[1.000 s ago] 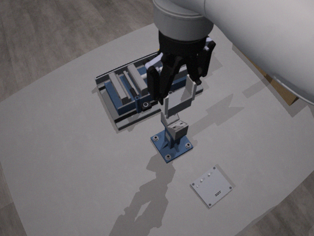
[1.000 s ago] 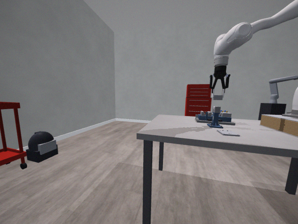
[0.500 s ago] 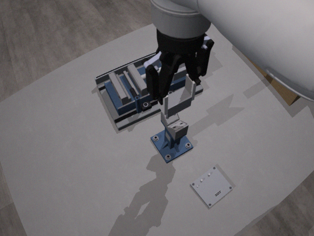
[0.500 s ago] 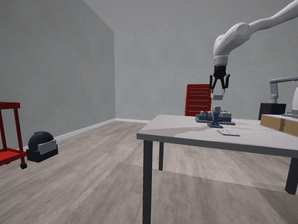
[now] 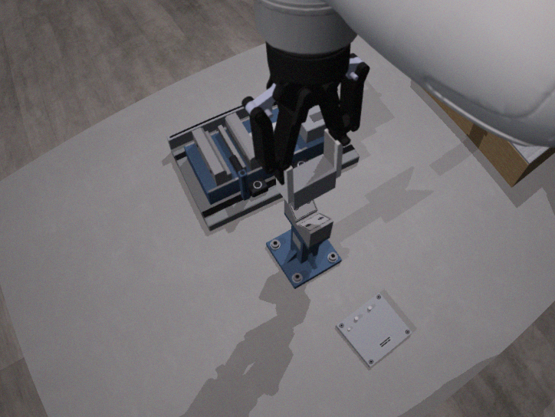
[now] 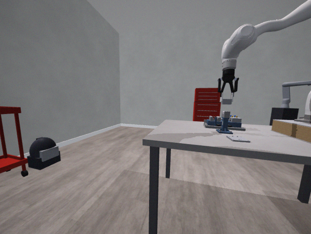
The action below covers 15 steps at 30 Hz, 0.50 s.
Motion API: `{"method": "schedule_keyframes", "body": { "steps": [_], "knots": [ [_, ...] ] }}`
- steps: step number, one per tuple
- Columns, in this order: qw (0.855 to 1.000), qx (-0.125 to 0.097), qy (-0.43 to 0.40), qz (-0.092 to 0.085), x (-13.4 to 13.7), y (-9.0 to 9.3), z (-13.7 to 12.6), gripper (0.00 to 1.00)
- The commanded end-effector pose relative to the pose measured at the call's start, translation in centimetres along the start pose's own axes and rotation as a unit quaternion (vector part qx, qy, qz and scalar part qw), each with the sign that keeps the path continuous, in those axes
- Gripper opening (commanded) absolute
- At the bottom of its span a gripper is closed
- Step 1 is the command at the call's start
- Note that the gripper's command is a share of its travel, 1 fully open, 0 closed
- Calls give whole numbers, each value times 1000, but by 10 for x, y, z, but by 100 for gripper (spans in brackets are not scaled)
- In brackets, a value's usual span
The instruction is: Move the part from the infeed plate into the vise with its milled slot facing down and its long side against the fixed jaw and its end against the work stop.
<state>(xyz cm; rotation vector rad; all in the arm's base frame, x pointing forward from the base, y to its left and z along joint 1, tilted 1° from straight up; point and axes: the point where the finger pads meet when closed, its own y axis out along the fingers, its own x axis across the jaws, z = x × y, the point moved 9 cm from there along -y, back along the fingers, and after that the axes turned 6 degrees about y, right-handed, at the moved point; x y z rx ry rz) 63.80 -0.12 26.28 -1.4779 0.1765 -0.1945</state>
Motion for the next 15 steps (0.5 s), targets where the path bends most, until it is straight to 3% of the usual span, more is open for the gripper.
{"method": "schedule_keyframes", "body": {
  "steps": [1,15],
  "knots": [
    [1000,10,1,1,-3,1,-4,0],
    [997,71,1,8,-1,2,-18,0]
  ]
}}
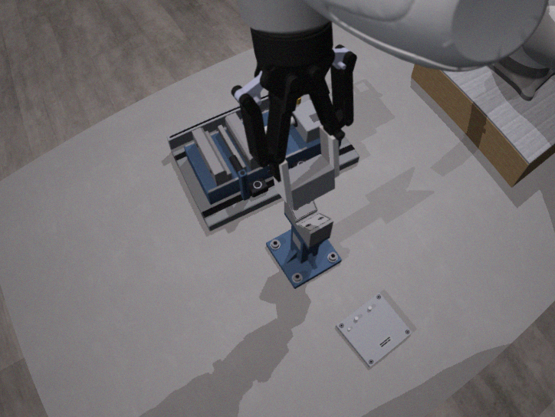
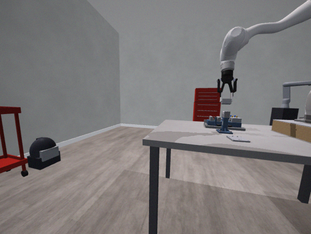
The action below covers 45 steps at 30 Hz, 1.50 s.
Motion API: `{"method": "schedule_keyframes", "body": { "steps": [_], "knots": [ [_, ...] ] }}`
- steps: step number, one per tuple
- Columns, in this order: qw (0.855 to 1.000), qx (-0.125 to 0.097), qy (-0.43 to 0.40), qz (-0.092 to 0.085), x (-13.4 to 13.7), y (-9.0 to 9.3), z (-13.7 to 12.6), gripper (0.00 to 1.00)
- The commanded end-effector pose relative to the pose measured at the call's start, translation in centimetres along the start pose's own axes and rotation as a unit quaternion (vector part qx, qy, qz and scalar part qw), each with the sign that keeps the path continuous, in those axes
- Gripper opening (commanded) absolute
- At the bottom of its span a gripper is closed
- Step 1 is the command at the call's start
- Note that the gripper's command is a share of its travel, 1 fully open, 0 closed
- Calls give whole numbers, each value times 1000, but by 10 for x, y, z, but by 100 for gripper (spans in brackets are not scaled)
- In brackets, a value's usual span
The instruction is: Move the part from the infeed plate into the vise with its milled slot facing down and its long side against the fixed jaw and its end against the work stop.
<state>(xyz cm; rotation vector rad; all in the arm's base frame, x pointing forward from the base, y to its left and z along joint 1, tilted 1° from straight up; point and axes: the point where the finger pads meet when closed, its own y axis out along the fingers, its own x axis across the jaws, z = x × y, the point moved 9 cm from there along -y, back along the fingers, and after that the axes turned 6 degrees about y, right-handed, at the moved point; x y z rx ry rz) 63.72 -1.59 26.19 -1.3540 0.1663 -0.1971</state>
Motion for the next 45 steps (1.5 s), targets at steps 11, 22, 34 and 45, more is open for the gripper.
{"method": "schedule_keyframes", "body": {
  "steps": [11,22,34,45],
  "knots": [
    [998,65,1,10,-3,3,-16,0],
    [993,118,1,16,-1,5,-29,0],
    [983,182,1,22,0,10,-43,0],
    [973,231,1,27,1,14,-54,0]
  ]
}}
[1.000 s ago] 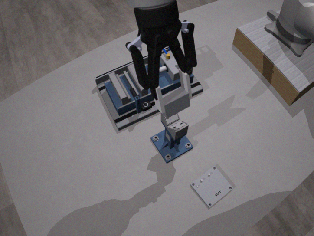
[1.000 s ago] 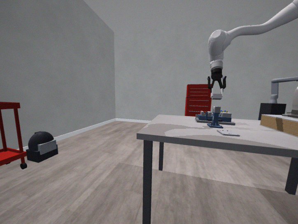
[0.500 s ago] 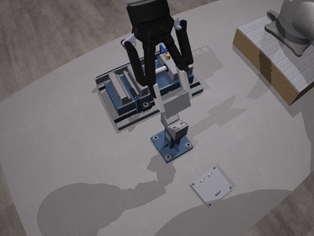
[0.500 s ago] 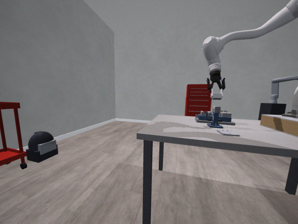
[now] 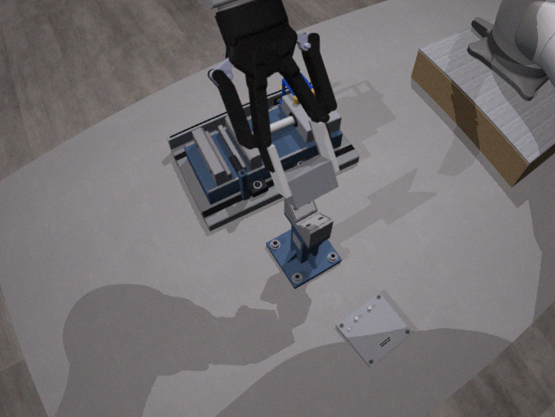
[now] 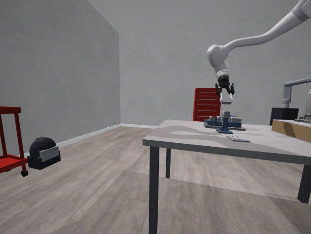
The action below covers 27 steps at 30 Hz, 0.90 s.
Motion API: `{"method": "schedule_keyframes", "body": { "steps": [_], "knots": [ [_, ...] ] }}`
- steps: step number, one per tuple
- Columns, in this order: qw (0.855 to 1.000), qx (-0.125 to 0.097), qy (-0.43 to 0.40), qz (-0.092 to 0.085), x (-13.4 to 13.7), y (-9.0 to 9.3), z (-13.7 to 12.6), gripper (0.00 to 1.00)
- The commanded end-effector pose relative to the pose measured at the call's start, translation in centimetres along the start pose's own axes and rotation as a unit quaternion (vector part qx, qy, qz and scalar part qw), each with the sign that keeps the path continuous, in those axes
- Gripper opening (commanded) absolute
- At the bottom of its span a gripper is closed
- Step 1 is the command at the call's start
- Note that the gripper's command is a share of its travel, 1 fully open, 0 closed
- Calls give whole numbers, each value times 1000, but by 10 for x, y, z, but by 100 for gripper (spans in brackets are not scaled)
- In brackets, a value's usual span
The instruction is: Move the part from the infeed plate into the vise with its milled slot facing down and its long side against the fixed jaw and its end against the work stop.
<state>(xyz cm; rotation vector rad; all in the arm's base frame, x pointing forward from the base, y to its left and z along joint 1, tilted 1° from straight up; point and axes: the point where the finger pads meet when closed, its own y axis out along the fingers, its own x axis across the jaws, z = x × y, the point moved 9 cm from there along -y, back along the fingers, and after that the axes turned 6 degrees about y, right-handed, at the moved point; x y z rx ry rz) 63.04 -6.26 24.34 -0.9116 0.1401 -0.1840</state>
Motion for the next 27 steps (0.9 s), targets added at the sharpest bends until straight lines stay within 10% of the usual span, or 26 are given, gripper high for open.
{"method": "schedule_keyframes", "body": {
  "steps": [1,27],
  "knots": [
    [1000,17,3,6,-3,4,-7,0],
    [998,66,4,11,-2,5,-18,0]
  ]
}}
